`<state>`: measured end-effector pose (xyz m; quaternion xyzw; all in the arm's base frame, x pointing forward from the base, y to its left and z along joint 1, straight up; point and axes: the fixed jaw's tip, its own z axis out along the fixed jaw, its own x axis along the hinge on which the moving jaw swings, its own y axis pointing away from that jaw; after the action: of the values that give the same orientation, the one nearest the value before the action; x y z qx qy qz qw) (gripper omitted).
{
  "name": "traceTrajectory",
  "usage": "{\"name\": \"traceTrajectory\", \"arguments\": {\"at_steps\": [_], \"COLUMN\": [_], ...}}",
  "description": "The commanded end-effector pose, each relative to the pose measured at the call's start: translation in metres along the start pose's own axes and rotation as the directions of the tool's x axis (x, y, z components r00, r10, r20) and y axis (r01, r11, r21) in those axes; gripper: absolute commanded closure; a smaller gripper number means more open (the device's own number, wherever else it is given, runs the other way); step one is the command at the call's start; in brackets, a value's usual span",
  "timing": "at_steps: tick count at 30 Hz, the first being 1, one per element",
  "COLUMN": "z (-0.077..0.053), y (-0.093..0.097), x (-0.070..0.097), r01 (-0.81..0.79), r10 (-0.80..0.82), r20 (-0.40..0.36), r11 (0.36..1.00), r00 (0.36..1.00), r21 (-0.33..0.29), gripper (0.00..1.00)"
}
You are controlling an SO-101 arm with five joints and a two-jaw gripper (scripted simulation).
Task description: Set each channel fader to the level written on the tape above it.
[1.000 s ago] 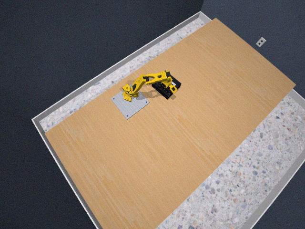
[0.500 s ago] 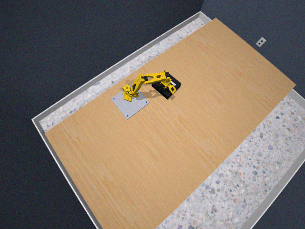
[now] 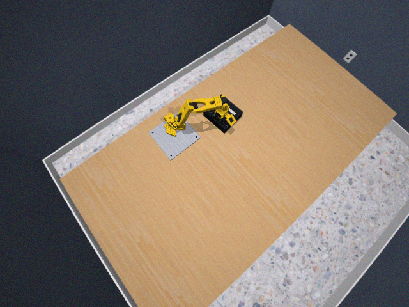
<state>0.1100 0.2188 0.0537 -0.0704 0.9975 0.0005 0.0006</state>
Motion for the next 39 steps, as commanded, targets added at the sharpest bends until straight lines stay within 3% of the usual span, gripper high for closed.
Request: {"name": "traceTrajectory", "arguments": {"at_steps": [1,30,39], "z": [-0.0006,-0.0015,-0.007], "y": [-0.0019,-0.0016,-0.0017], "x": [-0.0032,-0.0047,-0.0047], "r01": [0.0,0.0,0.0], "r10": [0.0,0.0,0.0], "r20": [-0.003,-0.003,0.006], "r11": [1.0,1.0,1.0], "r00": [1.0,1.0,1.0], "r21": [0.003,0.003,-0.008], "gripper": [1.0,1.0,1.0]}}
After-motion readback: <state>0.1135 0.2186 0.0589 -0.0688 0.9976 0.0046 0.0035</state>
